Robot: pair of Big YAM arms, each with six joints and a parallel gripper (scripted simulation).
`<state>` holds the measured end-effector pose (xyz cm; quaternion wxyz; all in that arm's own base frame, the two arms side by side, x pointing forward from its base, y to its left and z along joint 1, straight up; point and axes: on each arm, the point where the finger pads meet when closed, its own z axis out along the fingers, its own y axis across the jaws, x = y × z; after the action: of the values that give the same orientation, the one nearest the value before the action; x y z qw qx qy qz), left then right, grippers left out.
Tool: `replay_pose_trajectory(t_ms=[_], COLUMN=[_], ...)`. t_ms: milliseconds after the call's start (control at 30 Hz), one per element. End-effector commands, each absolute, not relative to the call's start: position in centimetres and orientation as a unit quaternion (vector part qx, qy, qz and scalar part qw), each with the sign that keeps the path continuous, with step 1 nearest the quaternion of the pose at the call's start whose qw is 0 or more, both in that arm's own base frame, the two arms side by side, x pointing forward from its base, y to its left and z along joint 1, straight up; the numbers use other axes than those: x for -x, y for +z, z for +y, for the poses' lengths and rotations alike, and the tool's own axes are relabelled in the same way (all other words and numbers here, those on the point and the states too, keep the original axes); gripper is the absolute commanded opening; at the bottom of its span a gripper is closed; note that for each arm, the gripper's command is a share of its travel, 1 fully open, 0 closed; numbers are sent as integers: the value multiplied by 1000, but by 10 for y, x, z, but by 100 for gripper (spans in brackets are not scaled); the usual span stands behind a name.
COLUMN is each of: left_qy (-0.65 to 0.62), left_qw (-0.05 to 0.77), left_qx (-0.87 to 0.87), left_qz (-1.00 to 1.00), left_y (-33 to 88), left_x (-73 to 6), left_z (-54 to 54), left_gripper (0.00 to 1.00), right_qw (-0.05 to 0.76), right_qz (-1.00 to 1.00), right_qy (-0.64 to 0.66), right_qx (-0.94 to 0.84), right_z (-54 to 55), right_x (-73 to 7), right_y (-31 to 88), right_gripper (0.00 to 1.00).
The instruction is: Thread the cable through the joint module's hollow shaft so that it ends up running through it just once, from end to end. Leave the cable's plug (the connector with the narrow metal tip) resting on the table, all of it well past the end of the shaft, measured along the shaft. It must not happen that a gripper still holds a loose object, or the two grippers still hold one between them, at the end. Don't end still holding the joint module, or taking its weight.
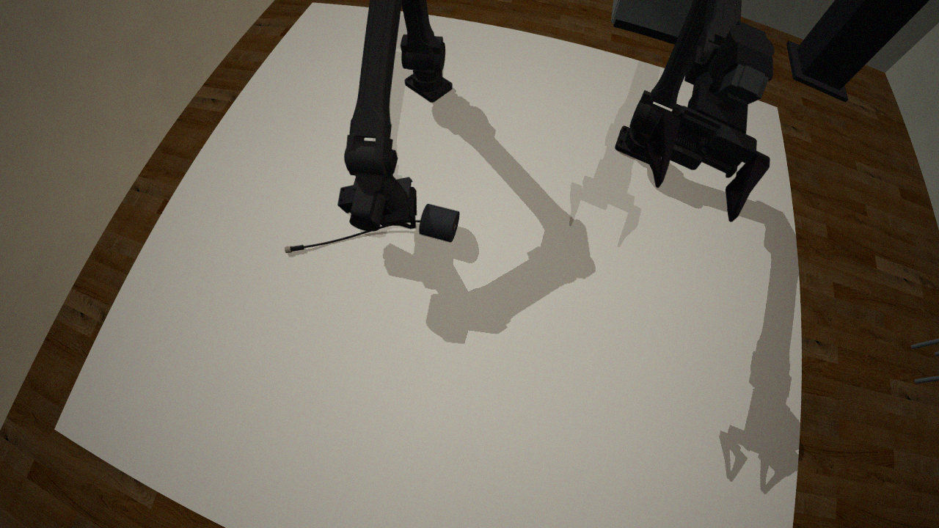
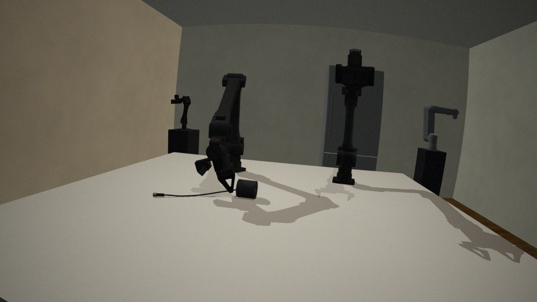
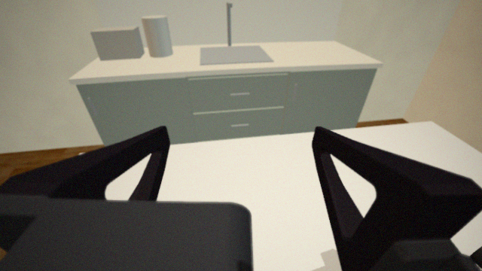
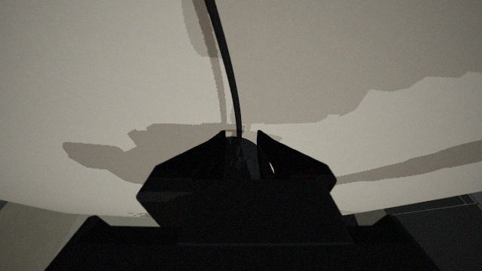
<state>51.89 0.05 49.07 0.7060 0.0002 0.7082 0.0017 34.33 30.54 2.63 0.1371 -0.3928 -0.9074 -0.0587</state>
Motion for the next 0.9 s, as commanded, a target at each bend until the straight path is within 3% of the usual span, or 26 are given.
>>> replay_pose_trajectory(t_ms=[0,800,833,867], left_qy=[8,8,8,8], left_qw=[723,723,723,723], left_qx=[-1,-1,-1,-1], left_qz=[690,690,690,690], left_y=[520,520,520,520], left_x=[-521,-521,-521,-521], left_z=[4,4,4,4], left_gripper=[96,96,96,96], right_qw=[127,129,128,125], right_qz=[-913,-935,-937,-939], right_qy=[-74,-64,-65,-68], right_qx=[380,323,318,313], right_z=[310,285,288,292], right_x=[-369,-397,-395,-394], right_y=[36,26,29,33], right_gripper=[32,32,0,0])
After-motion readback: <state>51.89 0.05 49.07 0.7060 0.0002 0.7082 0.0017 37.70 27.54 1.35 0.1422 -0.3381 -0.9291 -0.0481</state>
